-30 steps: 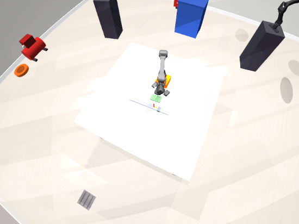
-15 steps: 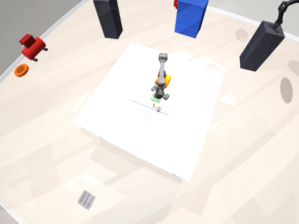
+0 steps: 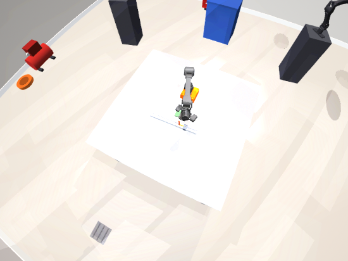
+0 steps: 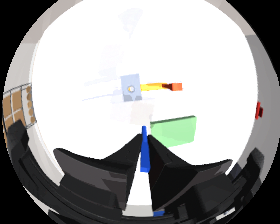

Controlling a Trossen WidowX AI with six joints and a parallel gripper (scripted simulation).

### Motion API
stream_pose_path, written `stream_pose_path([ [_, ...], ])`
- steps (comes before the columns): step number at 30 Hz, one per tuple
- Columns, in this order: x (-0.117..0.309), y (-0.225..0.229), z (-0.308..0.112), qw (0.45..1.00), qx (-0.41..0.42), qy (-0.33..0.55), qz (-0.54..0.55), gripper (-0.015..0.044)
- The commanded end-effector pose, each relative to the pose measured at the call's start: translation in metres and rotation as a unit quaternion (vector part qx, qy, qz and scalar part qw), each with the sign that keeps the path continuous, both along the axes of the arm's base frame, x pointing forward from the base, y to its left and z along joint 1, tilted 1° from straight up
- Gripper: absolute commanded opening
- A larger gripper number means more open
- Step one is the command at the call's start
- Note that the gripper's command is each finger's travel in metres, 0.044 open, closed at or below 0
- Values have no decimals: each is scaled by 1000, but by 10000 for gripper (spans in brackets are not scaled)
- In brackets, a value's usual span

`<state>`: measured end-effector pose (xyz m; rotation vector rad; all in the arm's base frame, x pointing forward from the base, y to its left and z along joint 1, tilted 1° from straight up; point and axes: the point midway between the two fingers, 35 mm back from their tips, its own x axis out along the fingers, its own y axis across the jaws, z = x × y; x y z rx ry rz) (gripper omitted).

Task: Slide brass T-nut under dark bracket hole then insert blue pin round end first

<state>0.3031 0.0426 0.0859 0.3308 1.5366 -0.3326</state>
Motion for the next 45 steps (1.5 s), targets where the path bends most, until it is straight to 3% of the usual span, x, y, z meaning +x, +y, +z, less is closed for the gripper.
stream_pose_path([
  [1, 15, 3, -2, 1000, 3, 3, 3, -150],
  [14, 53, 8, -8, 1000, 5, 4, 0, -150],
  [26, 43, 7, -38, 1000, 6, 4, 0, -150],
  [45, 49, 7, -38, 1000, 6, 4, -1, -150],
])
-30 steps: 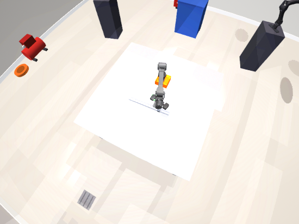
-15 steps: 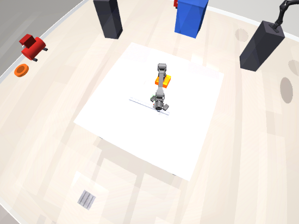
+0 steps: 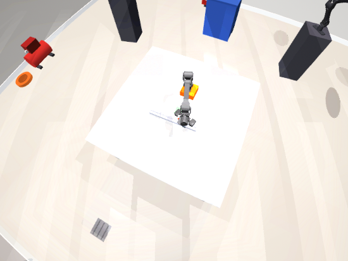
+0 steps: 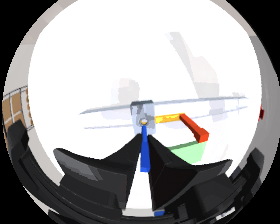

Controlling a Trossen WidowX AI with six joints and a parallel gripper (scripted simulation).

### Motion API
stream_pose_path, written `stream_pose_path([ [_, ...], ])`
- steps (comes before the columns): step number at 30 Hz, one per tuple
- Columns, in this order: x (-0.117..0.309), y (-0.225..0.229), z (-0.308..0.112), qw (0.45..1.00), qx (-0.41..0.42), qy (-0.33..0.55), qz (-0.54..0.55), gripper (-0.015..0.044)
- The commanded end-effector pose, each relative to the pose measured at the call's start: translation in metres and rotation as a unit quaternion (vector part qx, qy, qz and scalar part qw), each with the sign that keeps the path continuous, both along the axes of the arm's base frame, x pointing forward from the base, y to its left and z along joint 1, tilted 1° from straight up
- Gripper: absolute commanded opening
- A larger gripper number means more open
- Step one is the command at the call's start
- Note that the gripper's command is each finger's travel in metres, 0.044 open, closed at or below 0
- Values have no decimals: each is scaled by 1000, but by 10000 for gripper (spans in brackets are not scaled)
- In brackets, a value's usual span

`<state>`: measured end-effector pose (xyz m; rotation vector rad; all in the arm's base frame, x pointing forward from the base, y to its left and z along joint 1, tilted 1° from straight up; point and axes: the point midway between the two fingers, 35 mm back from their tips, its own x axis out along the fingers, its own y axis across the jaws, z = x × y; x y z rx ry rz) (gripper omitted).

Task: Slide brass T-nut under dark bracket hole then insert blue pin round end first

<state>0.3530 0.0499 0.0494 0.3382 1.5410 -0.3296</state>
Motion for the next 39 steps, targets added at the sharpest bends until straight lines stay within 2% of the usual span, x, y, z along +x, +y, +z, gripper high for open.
stream_pose_path([
  [1, -2, 0, -1, 1000, 2, 2, 0, -150],
  [39, -5, -1, -28, 1000, 2, 3, -1, -150],
])
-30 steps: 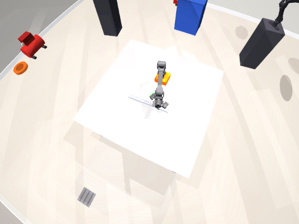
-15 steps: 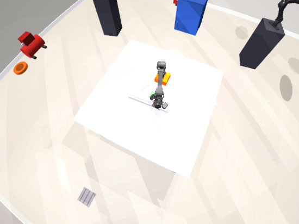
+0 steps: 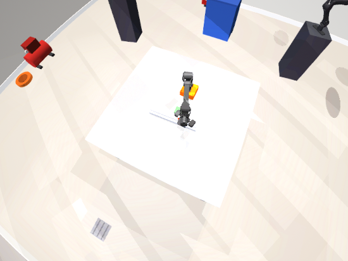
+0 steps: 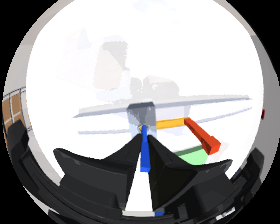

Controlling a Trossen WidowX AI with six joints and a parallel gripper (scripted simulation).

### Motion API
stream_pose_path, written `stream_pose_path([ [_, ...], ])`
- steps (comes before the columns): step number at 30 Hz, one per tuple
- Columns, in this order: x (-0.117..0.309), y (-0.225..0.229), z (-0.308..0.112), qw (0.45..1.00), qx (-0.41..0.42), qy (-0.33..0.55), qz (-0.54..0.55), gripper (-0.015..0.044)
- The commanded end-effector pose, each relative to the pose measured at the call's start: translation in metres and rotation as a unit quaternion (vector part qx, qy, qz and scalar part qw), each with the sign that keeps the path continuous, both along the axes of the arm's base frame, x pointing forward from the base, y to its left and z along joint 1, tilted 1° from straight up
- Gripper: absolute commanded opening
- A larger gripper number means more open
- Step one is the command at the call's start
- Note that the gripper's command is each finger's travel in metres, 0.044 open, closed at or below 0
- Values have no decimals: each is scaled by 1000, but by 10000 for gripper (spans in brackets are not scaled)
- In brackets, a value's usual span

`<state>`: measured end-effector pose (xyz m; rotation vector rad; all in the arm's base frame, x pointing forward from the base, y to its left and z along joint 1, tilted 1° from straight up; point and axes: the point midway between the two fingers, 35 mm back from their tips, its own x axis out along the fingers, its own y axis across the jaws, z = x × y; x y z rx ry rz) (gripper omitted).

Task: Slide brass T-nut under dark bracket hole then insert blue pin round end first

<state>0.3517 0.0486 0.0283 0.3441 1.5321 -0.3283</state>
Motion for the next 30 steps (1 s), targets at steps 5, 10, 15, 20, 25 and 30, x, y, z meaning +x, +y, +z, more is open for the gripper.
stream_pose_path([
  [5, -4, 0, -8, 1000, 1, 7, 1, -150],
  [10, -2, 0, -8, 1000, 1, 7, 1, -150],
  [15, 0, -1, -8, 1000, 1, 7, 1, -150],
  [20, 1, -1, -8, 1000, 1, 7, 1, -150],
  [25, 0, 0, -7, 1000, 1, 5, -1, -150],
  [30, 0, 0, -7, 1000, 1, 5, -1, -150],
])
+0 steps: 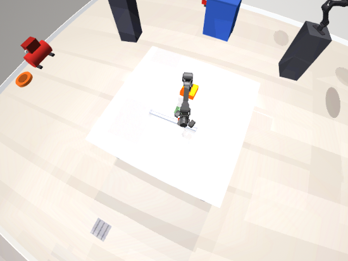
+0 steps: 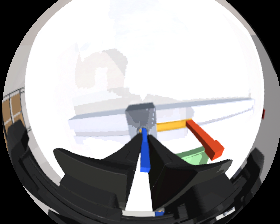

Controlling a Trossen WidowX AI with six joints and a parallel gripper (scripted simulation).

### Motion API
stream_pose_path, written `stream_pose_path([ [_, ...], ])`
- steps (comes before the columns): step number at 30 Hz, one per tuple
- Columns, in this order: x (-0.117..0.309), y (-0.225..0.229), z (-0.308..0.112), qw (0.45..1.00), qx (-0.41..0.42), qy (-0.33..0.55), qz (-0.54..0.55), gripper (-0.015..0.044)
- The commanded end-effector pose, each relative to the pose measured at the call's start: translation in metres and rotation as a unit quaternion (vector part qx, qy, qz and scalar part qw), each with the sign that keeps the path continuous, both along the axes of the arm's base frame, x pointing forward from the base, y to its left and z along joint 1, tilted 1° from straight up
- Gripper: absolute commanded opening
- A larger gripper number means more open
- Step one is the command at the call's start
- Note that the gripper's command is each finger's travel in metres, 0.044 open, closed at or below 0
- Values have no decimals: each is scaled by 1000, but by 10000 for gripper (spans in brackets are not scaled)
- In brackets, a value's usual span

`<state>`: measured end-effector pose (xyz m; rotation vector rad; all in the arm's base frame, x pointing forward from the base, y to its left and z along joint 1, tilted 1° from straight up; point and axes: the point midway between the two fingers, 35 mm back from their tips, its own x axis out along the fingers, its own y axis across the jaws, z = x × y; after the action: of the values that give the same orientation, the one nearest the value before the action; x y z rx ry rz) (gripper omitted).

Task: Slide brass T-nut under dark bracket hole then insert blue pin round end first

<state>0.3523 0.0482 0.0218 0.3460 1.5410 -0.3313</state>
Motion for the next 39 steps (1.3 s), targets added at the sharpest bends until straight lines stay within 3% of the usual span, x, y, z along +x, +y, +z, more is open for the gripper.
stream_pose_path([
  [1, 0, 0, 0, 1000, 0, 0, 0, -150],
  [39, 6, -1, 0, 999, 7, 50, 1, -150],
])
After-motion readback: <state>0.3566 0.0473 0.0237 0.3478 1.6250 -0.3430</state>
